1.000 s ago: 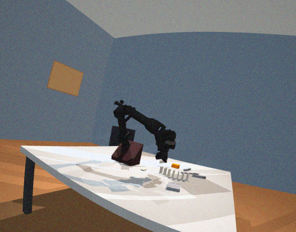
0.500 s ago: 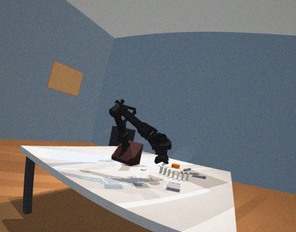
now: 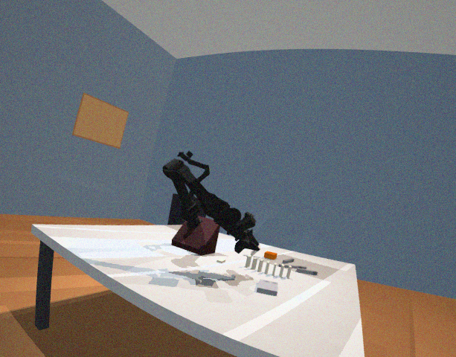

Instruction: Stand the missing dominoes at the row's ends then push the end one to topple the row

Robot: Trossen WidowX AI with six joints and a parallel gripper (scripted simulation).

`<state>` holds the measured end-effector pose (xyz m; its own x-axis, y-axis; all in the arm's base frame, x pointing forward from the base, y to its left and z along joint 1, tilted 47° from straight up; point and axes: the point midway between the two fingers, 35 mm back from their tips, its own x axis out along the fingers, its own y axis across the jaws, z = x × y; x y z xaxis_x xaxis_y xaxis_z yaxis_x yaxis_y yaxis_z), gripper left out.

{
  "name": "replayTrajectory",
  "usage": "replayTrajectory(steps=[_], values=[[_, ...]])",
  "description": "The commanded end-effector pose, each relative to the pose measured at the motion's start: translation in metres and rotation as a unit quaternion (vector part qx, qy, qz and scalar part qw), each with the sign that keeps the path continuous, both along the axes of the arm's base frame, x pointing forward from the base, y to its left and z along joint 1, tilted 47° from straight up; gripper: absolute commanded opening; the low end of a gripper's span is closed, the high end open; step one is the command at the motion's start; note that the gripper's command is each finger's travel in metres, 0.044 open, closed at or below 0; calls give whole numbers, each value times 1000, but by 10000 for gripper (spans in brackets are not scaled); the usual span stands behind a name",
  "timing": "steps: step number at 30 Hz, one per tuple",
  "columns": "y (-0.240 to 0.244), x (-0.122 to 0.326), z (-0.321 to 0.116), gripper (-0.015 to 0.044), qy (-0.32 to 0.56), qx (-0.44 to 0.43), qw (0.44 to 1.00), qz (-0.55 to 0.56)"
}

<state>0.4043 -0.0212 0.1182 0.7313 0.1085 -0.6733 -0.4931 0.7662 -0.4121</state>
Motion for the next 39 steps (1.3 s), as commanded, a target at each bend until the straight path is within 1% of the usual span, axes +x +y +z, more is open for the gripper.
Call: replayTrajectory(steps=[1,11,22,39], values=[[-1,-4,4,107,-33,2,999,24],[-4,-18,19,107,-129,-7,988,86],[-3,-43,35,107,-232,-42,959,154],[-3,-44,36,107,-239,-44,957,158]])
